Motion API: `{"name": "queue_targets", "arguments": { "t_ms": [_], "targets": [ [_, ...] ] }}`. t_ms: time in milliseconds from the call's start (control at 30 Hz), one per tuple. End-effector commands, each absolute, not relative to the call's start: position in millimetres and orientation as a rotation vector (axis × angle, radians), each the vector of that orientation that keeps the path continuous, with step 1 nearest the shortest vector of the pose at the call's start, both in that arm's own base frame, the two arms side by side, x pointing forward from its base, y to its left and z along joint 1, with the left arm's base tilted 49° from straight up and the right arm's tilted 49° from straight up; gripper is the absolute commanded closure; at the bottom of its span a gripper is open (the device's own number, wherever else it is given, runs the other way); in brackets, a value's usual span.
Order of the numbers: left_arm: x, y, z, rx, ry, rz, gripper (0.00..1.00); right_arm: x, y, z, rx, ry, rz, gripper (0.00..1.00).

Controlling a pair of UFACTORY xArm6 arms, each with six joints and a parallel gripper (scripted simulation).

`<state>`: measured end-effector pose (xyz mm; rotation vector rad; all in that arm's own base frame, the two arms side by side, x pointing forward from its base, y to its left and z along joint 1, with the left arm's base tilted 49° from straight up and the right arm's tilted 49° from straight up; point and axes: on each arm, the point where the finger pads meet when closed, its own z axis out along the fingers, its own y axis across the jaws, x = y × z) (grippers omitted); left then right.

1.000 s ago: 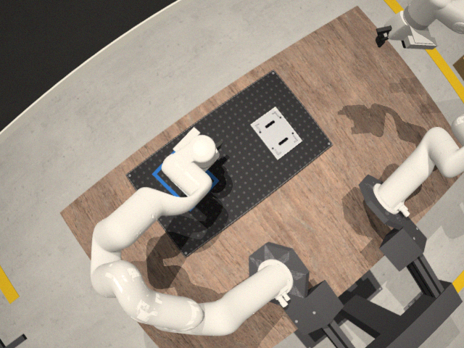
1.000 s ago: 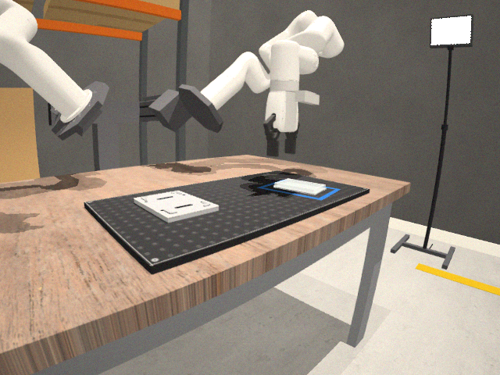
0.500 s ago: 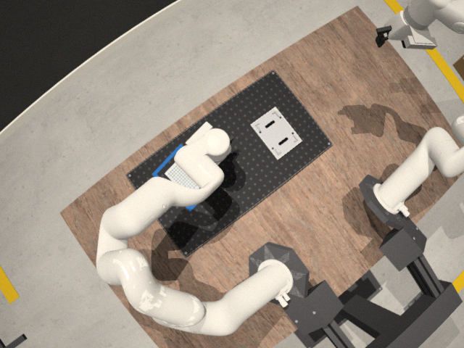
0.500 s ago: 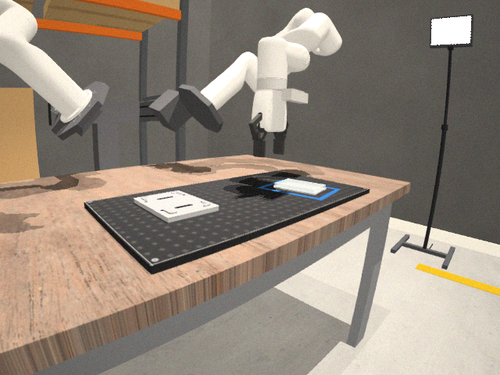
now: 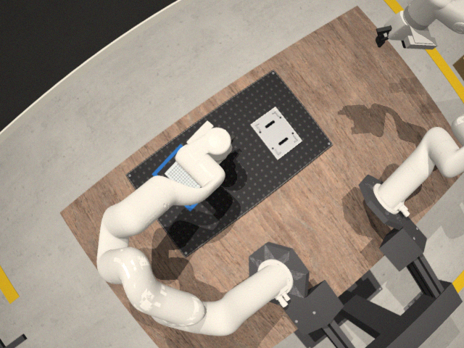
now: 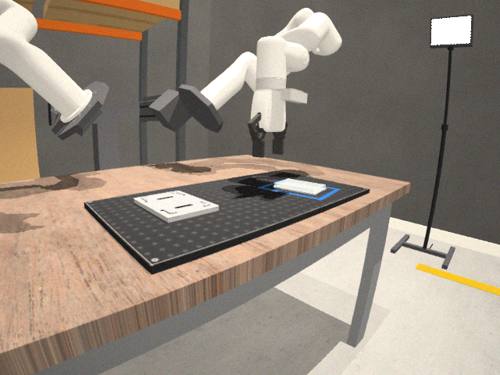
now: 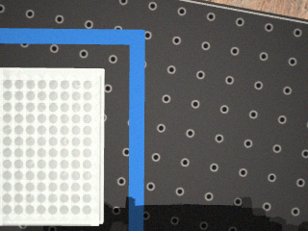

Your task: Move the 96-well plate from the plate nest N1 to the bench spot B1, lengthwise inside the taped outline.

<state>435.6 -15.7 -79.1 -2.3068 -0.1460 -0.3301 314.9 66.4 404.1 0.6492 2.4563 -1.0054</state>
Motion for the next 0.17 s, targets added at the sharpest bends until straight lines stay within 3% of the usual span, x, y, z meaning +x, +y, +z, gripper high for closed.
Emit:
{"name": "queue_targets", "arguments": {
  "t_ms": [0,133],
  "targets": [
    [436.4,-16.9,-78.5,-2.308,-0.145,-0.333,0.0,315.1,66.8,404.6,0.649,2.456,-1.003,0.0],
    [436.4,-16.9,-78.5,-2.308,-0.145,-0.333,0.0,315.1,66.8,404.6,0.649,2.456,-1.003,0.0]
  ]
}}
